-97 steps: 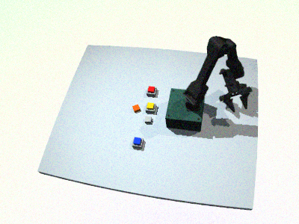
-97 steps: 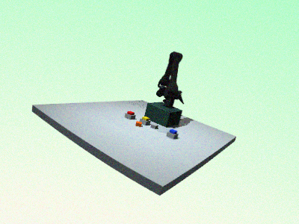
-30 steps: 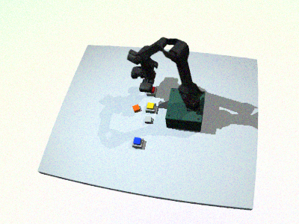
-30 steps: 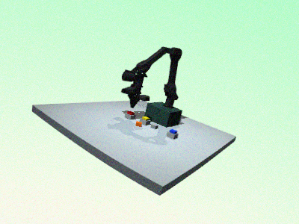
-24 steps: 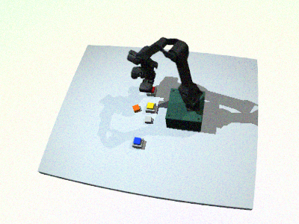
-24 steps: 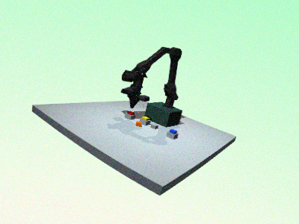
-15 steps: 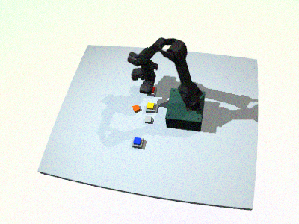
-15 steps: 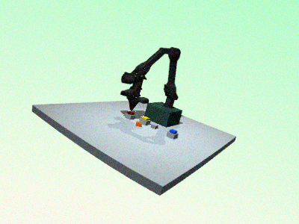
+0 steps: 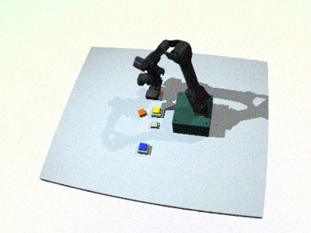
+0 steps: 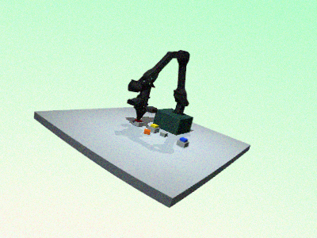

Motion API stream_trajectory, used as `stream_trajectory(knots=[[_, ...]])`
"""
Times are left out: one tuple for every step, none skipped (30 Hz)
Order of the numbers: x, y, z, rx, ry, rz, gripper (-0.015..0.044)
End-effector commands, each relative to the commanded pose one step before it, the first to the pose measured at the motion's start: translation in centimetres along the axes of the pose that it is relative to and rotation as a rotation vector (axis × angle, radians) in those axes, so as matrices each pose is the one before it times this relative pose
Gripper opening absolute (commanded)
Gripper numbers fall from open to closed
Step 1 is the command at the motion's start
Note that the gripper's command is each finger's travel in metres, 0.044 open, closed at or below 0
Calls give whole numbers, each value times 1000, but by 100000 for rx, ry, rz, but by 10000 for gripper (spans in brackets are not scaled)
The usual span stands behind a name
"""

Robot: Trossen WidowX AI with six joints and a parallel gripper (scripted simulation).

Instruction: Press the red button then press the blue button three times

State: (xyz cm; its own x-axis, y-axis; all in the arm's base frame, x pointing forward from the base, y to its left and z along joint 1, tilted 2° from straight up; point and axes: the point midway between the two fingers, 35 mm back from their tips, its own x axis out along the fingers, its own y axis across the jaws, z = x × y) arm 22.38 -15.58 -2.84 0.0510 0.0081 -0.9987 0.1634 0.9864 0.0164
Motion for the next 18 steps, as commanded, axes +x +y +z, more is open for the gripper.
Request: stream_trajectory(knots=[[305, 145, -115, 396, 589, 875, 20], [0, 0, 0, 0, 0, 0, 20], [0, 0, 0, 0, 0, 0, 20], [0, 0, 0, 0, 0, 0, 20], [0, 0, 0, 0, 0, 0, 20], [0, 0, 0, 0, 0, 0, 20], [0, 0, 0, 0, 0, 0, 20], [0, 0, 0, 0, 0, 0, 20], [0, 0, 0, 0, 0, 0, 20], [0, 0, 0, 0, 0, 0, 20], [0, 0, 0, 0, 0, 0, 20], [0, 0, 0, 0, 0, 0, 20], [0, 0, 0, 0, 0, 0, 20], [-421, -130, 100, -362, -384, -723, 20], [-792, 6, 18, 94, 91, 180, 20], [-1203, 35, -19, 141, 141, 272, 20], [-810, 41, -44, 94, 96, 183, 20], [-271, 17, -20, 32, 33, 61, 20]])
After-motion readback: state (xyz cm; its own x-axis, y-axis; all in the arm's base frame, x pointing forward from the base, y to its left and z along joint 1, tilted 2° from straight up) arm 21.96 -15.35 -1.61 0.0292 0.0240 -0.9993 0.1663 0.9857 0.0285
